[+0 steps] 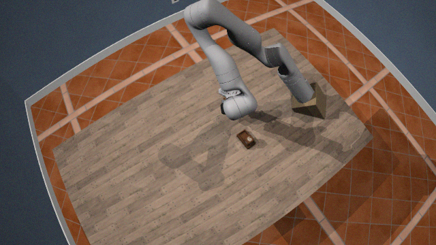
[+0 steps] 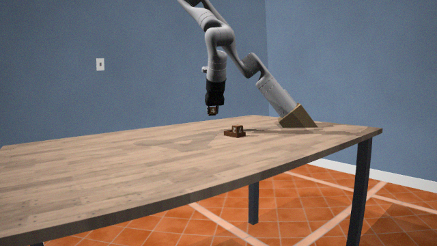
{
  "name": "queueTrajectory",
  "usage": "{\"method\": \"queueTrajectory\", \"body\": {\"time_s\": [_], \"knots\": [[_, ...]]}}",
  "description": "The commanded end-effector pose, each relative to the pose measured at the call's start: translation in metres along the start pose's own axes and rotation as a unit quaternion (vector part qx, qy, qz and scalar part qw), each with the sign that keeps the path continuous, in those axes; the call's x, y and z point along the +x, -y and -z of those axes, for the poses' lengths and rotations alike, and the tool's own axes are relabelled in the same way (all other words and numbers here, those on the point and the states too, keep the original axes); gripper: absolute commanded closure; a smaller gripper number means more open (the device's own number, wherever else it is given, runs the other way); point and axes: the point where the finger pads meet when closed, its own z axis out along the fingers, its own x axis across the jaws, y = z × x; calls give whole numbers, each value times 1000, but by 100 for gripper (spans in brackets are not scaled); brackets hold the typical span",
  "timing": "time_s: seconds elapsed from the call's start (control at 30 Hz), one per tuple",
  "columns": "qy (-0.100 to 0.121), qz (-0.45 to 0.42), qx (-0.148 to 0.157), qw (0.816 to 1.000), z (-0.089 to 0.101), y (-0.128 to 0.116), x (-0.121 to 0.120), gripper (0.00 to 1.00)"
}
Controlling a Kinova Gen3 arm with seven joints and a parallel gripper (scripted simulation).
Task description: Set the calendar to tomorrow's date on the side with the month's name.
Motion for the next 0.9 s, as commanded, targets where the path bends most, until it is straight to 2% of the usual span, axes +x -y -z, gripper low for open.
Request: {"method": "queueTrajectory", "body": {"time_s": [0.0,0.4,0.87], "knots": [[0,-3,-9,1000,1,1,-1,40],[0,-2,-110,994,1,3,-1,40],[0,-2,-132,991,0,4,0,40]]}}
